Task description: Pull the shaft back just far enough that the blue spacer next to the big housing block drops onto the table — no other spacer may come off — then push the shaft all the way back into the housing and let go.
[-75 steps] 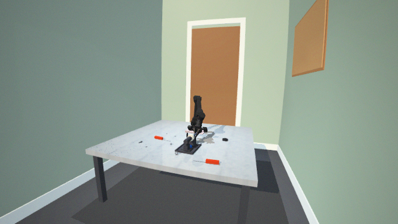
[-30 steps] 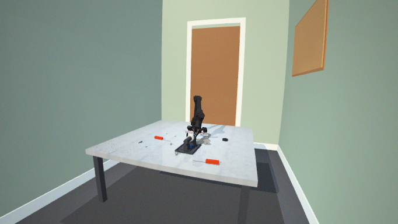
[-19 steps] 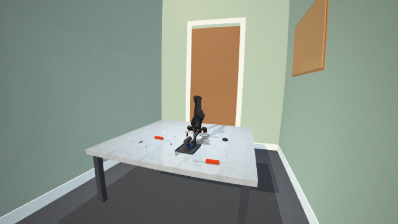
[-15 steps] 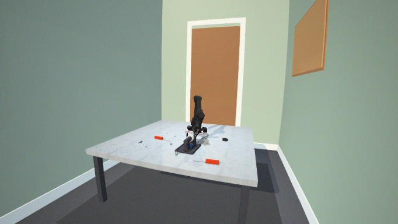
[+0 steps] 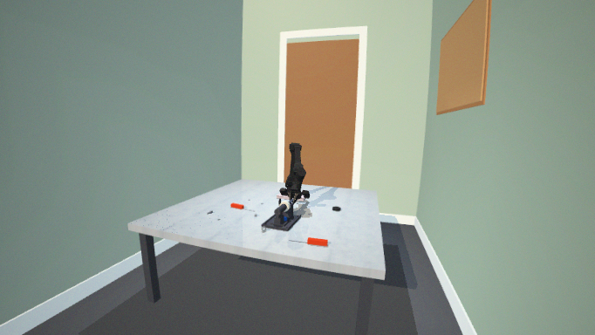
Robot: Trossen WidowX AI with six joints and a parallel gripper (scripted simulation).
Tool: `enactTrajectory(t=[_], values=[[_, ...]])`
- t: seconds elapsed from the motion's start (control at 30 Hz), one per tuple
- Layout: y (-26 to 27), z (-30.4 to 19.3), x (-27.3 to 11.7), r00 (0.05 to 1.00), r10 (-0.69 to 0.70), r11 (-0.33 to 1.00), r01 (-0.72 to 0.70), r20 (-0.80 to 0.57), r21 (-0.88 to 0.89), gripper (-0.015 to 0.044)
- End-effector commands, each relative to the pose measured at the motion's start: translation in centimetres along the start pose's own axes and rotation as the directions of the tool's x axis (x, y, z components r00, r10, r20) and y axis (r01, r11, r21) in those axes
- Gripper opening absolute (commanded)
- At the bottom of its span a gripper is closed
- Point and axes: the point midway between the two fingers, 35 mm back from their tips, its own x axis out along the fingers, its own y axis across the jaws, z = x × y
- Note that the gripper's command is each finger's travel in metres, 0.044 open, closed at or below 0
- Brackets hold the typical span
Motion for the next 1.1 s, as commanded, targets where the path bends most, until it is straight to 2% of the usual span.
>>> enactTrajectory(t=[0.0,1.07], values=[[0.03,-0.47,0.00,1.000,-0.001,1.000,0.001,-0.013,0.004,0.0000],[0.02,-0.15,-0.16,1.000,-0.001,1.000,0.001,-0.013,0.004,0.0000]])
